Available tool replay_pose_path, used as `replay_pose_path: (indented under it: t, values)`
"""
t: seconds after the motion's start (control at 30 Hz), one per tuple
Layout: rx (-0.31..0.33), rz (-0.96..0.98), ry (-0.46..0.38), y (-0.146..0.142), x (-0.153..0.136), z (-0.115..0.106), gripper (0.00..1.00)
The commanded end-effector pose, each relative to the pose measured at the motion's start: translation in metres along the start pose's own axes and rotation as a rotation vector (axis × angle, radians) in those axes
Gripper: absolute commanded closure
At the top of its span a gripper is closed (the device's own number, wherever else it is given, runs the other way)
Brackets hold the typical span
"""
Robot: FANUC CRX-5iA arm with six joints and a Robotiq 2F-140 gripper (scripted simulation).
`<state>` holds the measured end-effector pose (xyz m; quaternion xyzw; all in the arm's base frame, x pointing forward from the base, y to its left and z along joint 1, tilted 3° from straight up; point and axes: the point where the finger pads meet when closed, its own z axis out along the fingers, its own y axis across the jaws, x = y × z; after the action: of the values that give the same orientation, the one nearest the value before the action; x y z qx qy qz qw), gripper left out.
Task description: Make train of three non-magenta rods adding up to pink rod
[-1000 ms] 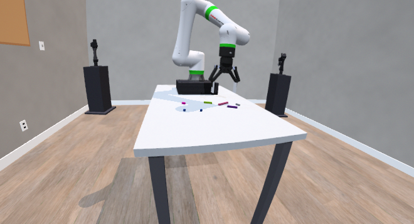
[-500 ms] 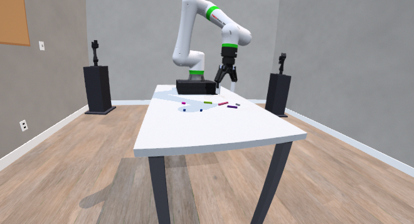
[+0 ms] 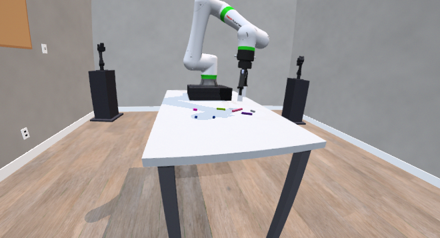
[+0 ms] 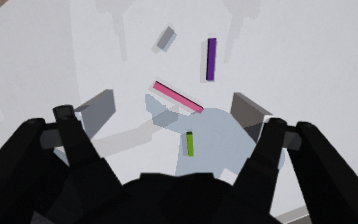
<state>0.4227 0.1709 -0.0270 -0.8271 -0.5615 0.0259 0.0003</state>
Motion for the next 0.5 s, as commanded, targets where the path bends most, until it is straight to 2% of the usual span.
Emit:
replay_pose_path:
  t: [0.0,0.03,0.47]
  values:
    - [0.012,-0.098,0.006,0.001,0.002,0.0,0.0]
    - [0.012,-0.199,0.006,0.001,0.005,0.0,0.0]
    - [0.01,-0.63,0.009,0.004,0.015,0.0,0.0]
